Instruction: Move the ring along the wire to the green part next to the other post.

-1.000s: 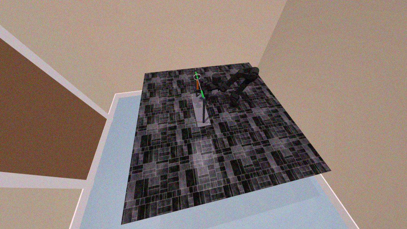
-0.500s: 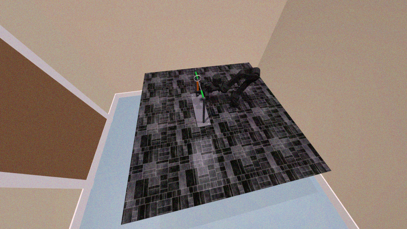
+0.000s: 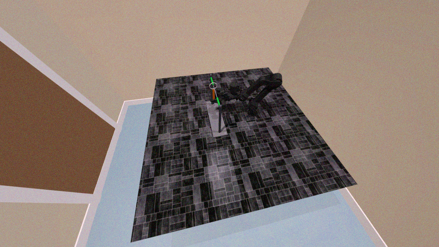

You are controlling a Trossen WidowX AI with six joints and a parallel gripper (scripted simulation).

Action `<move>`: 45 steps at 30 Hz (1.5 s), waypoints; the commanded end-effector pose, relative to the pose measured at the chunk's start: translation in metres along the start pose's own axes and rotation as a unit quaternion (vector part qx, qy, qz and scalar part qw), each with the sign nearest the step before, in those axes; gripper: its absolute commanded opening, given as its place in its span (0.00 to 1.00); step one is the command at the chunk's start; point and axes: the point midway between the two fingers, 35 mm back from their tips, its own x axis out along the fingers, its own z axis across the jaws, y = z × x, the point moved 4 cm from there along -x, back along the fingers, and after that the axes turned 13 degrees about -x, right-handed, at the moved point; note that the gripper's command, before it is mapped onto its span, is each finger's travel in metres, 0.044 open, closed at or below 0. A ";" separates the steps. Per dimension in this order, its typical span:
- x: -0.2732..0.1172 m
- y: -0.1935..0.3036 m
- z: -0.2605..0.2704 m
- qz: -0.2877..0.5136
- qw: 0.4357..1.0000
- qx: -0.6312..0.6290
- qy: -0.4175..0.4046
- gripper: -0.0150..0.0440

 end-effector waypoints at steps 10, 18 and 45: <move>-0.001 -0.004 0.012 -0.002 1.000 0.003 0.004 0.00; -0.001 -0.006 0.021 -0.002 1.000 0.007 0.006 0.00; 0.000 -0.014 0.047 -0.003 1.000 0.009 0.008 0.00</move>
